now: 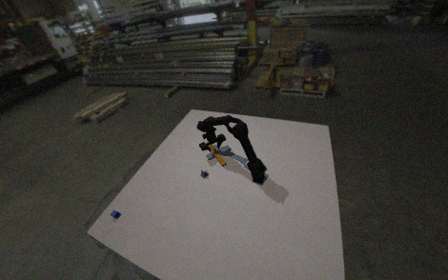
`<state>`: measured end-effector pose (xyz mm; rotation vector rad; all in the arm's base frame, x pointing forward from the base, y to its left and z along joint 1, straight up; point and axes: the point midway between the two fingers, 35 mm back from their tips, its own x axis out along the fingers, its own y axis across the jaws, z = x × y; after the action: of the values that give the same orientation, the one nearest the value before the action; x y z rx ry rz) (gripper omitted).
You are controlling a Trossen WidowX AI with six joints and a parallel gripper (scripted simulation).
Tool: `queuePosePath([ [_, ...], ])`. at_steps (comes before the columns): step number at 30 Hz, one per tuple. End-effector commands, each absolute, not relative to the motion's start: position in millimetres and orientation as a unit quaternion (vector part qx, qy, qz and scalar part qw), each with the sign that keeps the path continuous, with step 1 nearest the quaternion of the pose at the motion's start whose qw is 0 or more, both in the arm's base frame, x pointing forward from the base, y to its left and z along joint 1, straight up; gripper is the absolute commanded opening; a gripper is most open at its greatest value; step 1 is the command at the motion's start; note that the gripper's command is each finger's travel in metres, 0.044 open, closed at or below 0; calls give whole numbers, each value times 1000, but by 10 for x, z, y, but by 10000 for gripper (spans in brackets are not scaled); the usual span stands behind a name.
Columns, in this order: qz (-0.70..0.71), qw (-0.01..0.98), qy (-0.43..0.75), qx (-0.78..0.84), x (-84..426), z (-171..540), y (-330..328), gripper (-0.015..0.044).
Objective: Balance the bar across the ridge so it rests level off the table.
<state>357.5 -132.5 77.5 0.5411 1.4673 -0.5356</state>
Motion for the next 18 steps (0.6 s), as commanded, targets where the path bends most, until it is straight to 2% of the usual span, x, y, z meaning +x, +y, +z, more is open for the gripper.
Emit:
queuePosePath([
  [1, -241, 677, 652, 241, 3572, 724, -1328, 315],
  [18, -241, 677, 652, 241, 3577, 520, -1329, 315],
])
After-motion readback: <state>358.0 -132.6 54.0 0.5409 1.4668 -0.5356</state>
